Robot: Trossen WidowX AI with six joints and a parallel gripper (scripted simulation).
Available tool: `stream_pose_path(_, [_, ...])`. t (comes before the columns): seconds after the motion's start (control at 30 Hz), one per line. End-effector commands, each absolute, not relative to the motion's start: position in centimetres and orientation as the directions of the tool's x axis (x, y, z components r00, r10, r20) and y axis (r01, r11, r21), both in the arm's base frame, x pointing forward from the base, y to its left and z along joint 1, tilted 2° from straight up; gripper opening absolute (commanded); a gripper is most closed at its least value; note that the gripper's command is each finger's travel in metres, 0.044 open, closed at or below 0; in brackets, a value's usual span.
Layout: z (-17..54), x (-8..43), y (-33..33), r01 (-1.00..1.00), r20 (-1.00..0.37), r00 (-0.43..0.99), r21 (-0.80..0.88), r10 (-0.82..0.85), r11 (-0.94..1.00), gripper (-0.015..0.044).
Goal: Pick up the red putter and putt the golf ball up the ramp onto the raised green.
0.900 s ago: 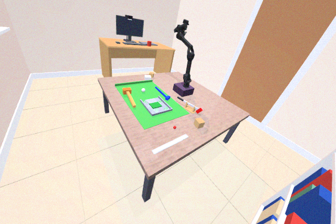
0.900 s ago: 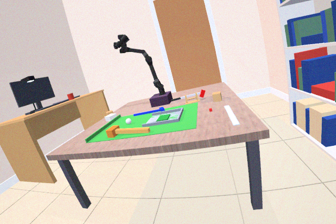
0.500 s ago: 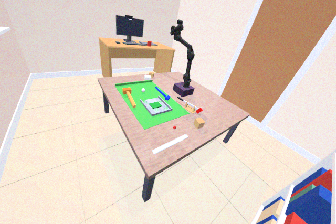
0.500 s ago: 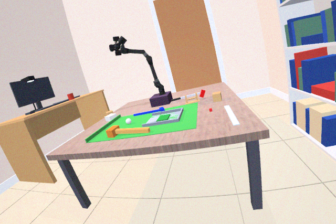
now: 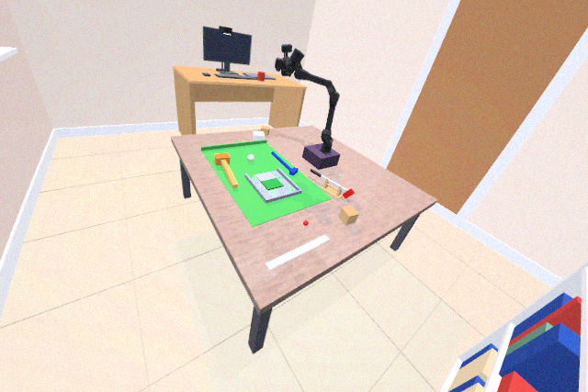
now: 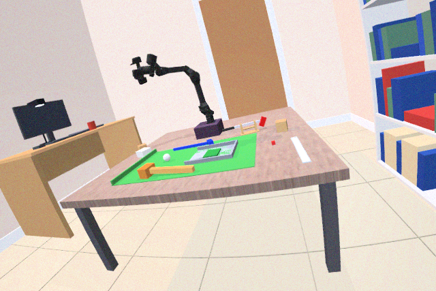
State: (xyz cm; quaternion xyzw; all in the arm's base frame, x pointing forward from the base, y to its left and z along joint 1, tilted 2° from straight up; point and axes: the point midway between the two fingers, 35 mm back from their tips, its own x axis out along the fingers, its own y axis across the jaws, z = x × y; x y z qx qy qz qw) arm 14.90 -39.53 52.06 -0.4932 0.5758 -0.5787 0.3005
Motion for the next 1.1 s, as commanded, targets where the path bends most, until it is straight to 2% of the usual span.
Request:
stream_pose_path(0.0, [48.6,21.6,-38.6,-0.249,0.161,-0.108,-0.960,-0.981,-0.130,0.0440])
stream_pose_path(0.27, [42.0,31.8,-33.5,-0.266,0.005,0.265,-0.961,-0.964,-0.078,0.0440])
stream_pose_path(0.4, [39.3,35.0,-30.6,-0.282,-0.069,0.391,-0.958,-0.918,-0.048,0.0440])
stream_pose_path(0.6, [33.4,40.0,-24.0,-0.372,-0.241,0.594,-0.928,-0.768,0.003,0.0440])
stream_pose_path(0.83, [26.4,42.9,-14.9,-0.508,-0.453,0.722,-0.860,-0.523,0.044,0.0440])
stream_pose_path(1.07, [19.6,42.2,-5.2,-0.668,-0.658,0.713,-0.742,-0.243,0.048,0.0440])
